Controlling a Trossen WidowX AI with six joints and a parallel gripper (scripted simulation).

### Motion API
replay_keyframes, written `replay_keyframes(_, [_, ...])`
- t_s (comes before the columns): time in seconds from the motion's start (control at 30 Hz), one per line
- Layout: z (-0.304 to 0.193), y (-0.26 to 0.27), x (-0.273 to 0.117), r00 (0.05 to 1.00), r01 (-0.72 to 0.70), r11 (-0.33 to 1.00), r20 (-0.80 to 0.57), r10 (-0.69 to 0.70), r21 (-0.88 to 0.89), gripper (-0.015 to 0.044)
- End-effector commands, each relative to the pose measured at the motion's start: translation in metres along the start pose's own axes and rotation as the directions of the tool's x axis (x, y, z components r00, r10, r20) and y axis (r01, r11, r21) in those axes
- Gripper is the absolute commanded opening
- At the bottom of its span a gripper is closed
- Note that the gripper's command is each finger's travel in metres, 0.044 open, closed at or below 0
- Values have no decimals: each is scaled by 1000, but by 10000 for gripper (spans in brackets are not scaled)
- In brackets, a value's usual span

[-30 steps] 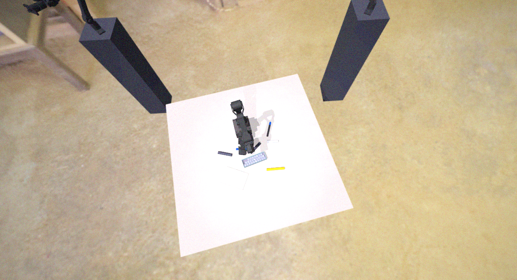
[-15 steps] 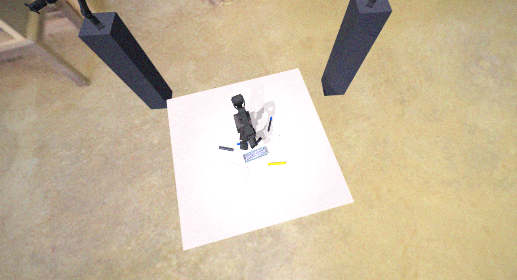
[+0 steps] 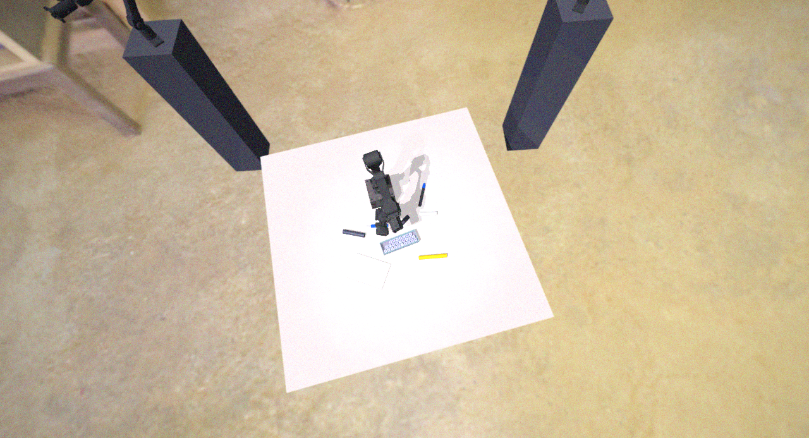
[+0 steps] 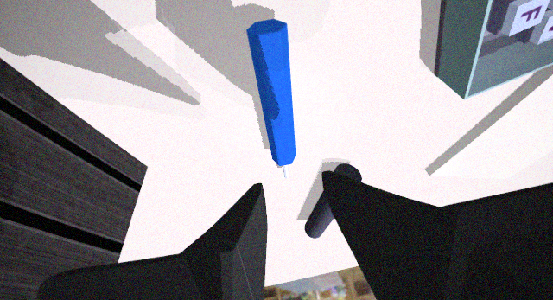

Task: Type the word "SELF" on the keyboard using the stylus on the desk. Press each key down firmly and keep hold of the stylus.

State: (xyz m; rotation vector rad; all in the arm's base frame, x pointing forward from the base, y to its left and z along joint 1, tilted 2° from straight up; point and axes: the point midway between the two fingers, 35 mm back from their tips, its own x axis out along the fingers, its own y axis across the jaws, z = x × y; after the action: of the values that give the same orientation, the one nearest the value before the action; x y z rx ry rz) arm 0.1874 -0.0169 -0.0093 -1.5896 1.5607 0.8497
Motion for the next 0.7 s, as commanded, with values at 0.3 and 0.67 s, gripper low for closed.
replay_keyframes(0.3, [5, 0, 10, 1000, -2, 1000, -4, 2, 3, 150])
replay_keyframes(0.67, [9, 0, 17, 1000, -2, 1000, -4, 2, 3, 150])
